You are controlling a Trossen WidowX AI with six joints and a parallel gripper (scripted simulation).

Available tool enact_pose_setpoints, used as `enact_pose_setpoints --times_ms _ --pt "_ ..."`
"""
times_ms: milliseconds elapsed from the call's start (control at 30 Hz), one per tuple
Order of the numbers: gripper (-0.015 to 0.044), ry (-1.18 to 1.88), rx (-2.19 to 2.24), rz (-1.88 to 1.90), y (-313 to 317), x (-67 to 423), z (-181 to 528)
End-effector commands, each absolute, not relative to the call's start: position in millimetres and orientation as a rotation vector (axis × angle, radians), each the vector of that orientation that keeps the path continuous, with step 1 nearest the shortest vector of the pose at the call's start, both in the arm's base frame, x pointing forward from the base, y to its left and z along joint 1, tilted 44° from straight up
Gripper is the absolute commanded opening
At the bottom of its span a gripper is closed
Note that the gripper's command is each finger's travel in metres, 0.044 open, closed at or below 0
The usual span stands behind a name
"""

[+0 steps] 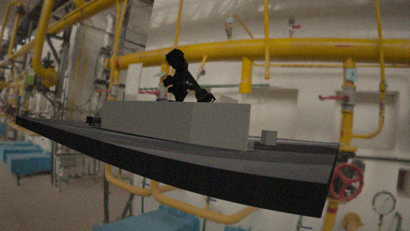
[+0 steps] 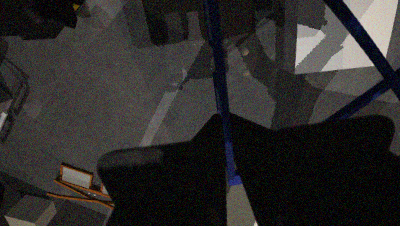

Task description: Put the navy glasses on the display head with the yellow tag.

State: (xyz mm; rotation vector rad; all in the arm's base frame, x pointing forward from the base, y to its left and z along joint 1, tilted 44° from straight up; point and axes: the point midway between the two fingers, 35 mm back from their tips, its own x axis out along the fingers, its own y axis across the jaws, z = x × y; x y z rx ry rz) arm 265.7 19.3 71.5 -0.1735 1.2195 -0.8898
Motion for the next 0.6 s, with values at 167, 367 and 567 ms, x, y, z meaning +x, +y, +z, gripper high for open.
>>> enact_pose_setpoints --times_ms 167,367,567 --pt "0.0000 1.269 -0.269 -0.802 -11 282 105" --pt "0.0000 1.305 -0.344 -0.746 -35 288 128" --pt "0.0000 1.338 -0.423 -0.694 -60 290 152"
